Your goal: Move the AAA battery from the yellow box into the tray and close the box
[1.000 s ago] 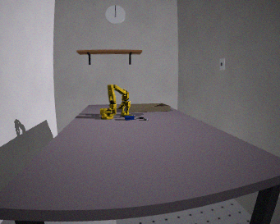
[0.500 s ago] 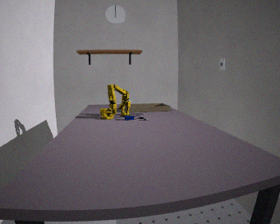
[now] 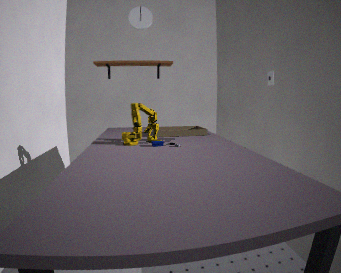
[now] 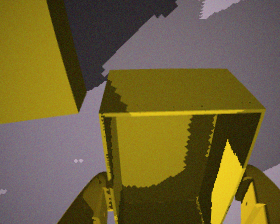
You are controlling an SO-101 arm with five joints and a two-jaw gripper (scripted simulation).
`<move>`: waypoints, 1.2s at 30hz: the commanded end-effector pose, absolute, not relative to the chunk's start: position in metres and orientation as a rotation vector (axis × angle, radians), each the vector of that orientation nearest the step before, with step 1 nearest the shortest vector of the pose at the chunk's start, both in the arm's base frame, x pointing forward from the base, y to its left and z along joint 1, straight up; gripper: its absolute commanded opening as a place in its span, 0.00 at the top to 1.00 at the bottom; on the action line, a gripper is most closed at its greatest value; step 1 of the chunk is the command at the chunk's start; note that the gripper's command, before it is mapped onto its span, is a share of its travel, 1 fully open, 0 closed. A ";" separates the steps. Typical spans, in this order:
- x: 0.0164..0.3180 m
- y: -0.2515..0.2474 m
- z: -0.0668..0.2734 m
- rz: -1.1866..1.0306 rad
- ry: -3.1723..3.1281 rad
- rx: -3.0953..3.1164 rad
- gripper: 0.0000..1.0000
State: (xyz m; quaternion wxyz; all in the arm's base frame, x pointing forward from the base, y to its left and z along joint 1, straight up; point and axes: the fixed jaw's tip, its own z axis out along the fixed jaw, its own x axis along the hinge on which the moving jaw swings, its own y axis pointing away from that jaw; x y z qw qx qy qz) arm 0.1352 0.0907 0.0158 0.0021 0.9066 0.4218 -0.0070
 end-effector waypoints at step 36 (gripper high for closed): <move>0.139 0.092 0.034 0.000 1.328 2.848 0.72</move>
